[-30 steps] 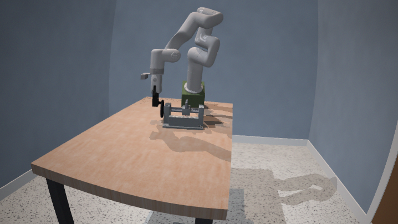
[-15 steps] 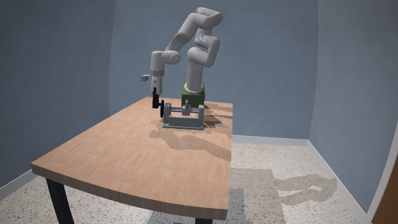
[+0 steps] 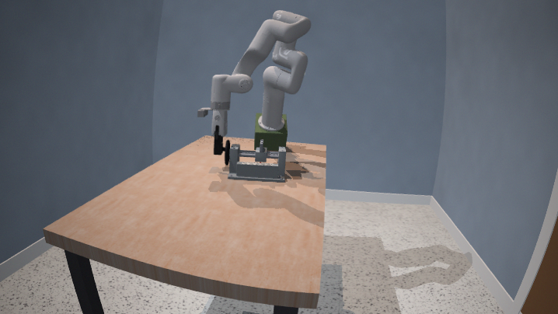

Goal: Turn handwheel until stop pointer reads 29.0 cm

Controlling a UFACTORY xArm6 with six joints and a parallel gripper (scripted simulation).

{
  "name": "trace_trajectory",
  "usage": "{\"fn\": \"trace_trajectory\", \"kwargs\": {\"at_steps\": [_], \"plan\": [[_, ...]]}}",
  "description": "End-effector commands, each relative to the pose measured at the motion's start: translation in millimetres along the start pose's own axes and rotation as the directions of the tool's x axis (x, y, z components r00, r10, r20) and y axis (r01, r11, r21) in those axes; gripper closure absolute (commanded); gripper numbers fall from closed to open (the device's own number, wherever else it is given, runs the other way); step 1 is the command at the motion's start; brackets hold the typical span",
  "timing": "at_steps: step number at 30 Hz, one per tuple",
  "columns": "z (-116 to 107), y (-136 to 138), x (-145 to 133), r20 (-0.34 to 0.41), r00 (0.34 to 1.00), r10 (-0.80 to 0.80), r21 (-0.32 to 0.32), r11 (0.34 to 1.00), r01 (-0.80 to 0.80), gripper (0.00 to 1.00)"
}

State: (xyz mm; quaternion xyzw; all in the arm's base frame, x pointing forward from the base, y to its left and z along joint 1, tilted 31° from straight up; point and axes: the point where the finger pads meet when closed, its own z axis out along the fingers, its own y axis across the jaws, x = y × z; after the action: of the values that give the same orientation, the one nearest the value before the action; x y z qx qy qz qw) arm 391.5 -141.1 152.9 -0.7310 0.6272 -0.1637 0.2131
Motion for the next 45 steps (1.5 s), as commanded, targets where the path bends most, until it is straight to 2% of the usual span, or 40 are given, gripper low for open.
{"fn": "trace_trajectory", "kwargs": {"at_steps": [1, 45], "plan": [[4.6, -0.1, 0.6, -0.001, 1.0, 0.0, 0.002, 1.0, 0.0, 0.94], [30.3, -14.0, 0.6, -0.001, 1.0, 0.0, 0.001, 1.0, 0.0, 0.94]]}}
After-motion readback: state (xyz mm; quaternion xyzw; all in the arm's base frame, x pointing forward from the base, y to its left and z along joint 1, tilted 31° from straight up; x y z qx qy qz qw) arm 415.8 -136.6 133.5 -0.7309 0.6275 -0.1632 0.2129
